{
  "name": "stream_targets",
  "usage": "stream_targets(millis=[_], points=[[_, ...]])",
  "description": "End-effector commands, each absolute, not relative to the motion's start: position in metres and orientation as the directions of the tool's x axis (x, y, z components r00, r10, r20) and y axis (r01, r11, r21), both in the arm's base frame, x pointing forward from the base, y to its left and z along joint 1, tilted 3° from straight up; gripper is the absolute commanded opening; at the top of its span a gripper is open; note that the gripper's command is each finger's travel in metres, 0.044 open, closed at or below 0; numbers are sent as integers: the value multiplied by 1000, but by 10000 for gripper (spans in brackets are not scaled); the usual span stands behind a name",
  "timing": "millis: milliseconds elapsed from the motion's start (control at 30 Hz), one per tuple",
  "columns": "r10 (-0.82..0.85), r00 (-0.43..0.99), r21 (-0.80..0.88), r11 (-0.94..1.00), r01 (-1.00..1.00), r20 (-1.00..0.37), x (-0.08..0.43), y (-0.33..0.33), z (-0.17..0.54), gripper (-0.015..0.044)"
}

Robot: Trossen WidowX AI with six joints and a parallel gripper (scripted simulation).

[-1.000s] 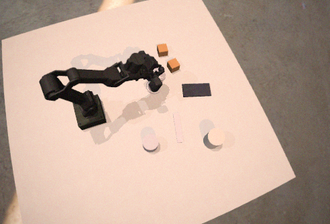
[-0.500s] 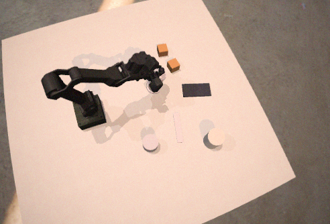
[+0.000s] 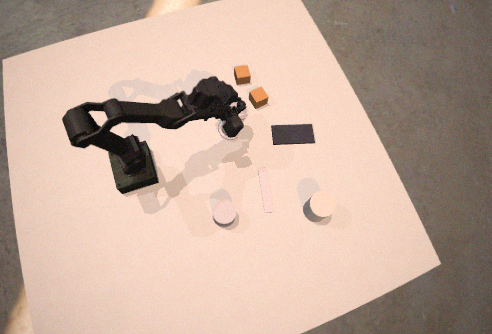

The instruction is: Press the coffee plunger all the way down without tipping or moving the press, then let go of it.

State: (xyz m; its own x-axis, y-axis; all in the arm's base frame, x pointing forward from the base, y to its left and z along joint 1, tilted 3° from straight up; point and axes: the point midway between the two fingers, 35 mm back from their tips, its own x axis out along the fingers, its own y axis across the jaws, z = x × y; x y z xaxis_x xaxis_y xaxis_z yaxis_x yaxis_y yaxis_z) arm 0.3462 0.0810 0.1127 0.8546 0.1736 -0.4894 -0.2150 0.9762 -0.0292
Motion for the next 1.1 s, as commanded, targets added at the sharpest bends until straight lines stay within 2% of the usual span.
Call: stream_targets(millis=[0,300,700,733,900,1067], points=[[171,845,-37,975,-220,-506,346,81,107,112],[174,854,-29,976,-215,-490,346,81,113,112],[174,854,-29,976,-215,-490,346,81,113,427],[174,854,-29,976,-215,-490,346,81,113,440],[173,853,-30,976,-215,-492,344,81,123,440],[171,847,-34,976,-217,-503,326,80,169,440]])
